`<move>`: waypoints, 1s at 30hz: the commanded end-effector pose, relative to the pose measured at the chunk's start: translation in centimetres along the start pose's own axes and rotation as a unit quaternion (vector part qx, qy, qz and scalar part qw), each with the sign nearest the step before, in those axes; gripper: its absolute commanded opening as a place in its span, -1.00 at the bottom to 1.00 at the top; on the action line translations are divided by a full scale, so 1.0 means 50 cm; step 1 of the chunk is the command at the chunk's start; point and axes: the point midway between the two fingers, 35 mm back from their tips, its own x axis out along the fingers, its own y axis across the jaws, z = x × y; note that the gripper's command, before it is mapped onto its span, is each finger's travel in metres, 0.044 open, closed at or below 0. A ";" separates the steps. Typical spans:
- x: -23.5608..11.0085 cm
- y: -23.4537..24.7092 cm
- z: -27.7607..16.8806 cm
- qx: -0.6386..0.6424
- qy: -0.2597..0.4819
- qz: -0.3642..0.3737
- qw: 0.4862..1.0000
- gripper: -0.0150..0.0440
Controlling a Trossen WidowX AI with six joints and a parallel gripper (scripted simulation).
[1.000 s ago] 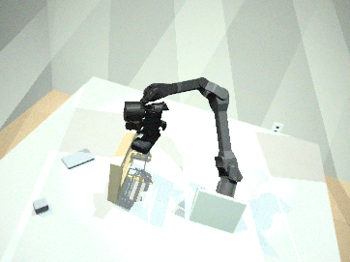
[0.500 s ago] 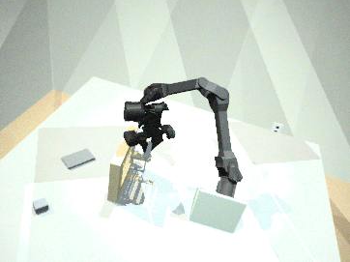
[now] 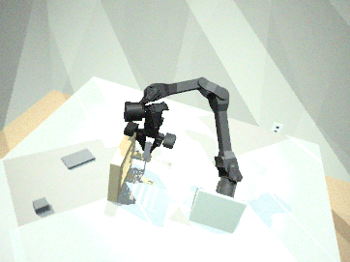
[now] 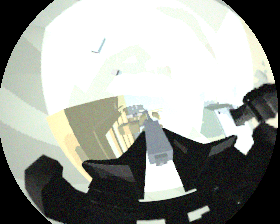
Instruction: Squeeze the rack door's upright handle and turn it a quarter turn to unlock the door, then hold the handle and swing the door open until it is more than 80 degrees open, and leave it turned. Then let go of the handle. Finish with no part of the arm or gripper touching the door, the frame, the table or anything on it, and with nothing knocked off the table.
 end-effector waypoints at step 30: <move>0.004 0.001 -0.002 0.139 0.002 -0.002 0.990 -0.45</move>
